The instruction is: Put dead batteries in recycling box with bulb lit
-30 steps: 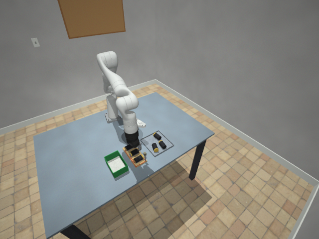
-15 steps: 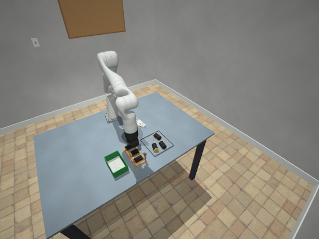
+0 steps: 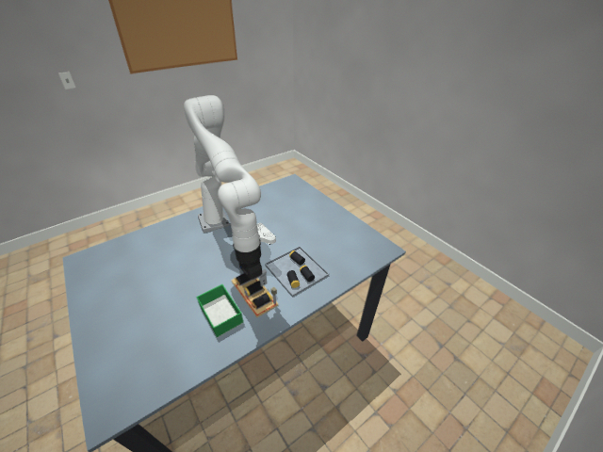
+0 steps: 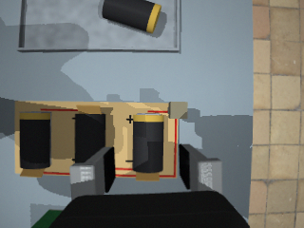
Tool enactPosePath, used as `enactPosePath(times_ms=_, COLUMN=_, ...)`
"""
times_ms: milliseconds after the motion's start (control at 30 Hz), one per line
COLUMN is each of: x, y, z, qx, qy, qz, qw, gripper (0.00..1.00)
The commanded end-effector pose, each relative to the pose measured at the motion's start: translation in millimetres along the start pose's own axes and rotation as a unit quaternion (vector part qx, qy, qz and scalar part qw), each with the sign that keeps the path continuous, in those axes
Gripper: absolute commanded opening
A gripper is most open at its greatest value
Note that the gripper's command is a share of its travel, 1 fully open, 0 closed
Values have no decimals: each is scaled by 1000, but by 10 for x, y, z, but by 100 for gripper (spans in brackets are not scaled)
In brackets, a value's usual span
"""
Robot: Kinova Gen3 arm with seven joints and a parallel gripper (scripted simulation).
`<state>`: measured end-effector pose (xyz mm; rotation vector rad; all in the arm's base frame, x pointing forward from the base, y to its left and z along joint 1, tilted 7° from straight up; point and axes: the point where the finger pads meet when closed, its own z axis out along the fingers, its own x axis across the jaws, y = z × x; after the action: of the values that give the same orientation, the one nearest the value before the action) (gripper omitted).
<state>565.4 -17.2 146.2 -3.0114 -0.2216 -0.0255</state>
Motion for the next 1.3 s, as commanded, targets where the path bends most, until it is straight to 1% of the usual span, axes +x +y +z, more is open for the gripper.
enactPosePath(times_ms=0, x=5, y=-1, z=-14, qx=-1, qy=1, qz=4, qw=1000, gripper=90)
enactPosePath(times_ms=367, x=5, y=-1, z=-14, qx=-1, qy=1, qz=19, qw=1000, gripper=90)
enactPosePath(times_ms=1267, x=5, y=-1, z=-14, qx=-1, qy=1, qz=27, qw=1000, gripper=90)
